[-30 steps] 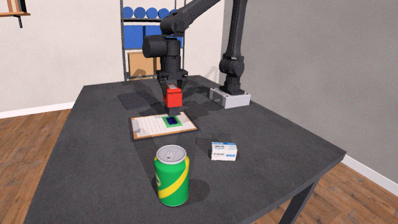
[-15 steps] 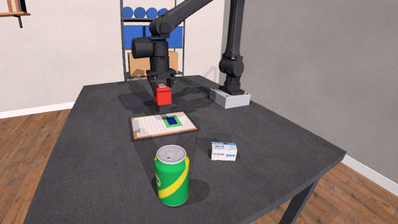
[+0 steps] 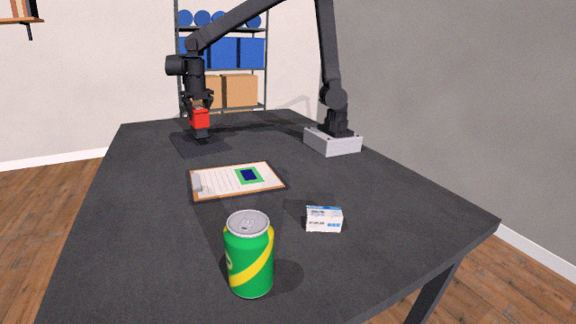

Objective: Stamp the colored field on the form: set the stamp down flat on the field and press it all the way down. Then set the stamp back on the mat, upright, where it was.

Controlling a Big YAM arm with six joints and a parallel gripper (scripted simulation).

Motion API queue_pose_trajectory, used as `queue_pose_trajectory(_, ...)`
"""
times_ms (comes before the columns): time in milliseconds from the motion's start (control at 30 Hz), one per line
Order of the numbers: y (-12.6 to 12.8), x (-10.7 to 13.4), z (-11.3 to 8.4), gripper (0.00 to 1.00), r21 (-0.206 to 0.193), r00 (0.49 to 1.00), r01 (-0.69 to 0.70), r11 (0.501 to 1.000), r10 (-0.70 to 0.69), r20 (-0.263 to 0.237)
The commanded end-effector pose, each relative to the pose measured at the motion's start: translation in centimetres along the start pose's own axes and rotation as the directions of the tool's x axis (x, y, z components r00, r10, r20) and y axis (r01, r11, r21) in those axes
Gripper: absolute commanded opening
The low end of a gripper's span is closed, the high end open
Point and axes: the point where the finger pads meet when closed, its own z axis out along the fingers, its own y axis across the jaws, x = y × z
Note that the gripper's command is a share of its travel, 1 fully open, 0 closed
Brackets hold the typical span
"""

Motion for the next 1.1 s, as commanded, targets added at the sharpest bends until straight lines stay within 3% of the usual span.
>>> queue_pose_trajectory(0,1.6,-2.5,-1.9,0.33,-0.027,0.982,0.189,0.982,-0.189,-0.003)
queue_pose_trajectory(33,2.3,-1.6,-1.9,0.33,-0.027,0.977,0.211,0.977,-0.211,-0.003)
queue_pose_trajectory(67,2.5,-1.8,-3.9,0.33,-0.056,0.977,0.211,0.976,-0.21,0.027)
queue_pose_trajectory(267,2.5,-1.8,-3.9,0.33,-0.056,0.977,0.211,0.976,-0.21,0.027)
queue_pose_trajectory(333,1.8,-2.8,-3.9,0.33,-0.054,0.982,0.189,0.98,-0.188,0.028)
queue_pose_trajectory(1067,2.1,-2.3,-3.9,0.33,-0.054,0.98,0.196,0.979,-0.195,0.028)
